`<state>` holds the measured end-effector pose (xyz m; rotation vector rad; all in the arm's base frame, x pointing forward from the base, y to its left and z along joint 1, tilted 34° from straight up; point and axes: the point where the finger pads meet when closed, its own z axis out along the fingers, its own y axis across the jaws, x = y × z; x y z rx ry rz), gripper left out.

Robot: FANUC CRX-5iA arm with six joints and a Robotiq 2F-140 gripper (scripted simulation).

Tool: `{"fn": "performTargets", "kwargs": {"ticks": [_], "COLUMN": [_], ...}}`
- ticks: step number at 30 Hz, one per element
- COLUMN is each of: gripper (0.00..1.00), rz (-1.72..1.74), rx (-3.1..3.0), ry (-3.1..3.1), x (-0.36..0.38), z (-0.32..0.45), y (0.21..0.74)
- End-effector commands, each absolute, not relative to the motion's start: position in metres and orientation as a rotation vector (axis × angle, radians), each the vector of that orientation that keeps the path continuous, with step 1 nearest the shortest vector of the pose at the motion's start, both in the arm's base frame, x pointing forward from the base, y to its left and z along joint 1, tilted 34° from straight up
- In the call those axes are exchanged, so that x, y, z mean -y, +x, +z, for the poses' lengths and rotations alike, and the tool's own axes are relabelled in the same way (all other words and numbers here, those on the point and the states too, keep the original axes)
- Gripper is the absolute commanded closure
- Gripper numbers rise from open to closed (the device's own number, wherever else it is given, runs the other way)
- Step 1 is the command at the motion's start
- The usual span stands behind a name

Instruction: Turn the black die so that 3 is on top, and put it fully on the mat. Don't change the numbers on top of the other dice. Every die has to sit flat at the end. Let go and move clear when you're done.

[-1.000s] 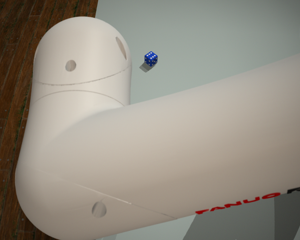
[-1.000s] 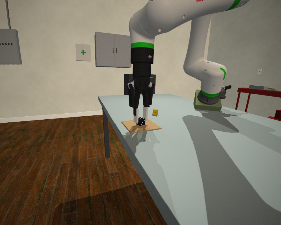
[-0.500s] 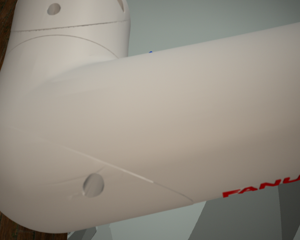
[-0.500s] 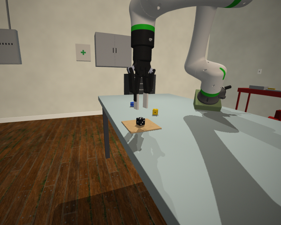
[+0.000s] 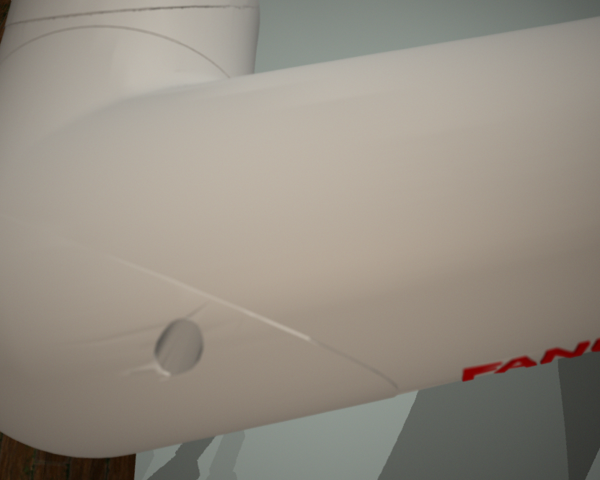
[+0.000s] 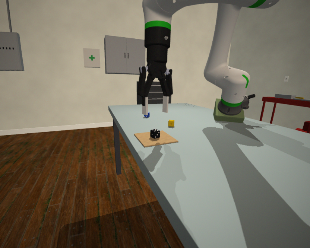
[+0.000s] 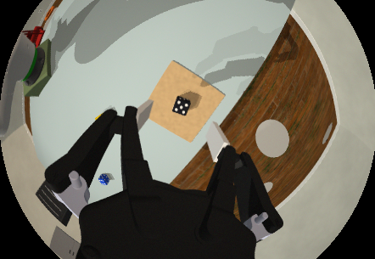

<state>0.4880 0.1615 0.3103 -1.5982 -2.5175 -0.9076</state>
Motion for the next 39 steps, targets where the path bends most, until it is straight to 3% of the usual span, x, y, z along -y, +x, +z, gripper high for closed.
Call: {"fn": "performTargets", "kwargs": {"ticks": [1, 26, 39], "gripper": [0.00, 0.00, 0.00], "rz": [-0.908, -0.893, -0.812], "rx": [2.518, 2.375, 1.825], "ry": [-1.598, -1.743, -2.161], "x": [-0.1614, -0.1614, -0.1615], "z": [0.3106, 0.3105, 0.3103], "y": [0.4881, 0.4881, 0.4882]}}
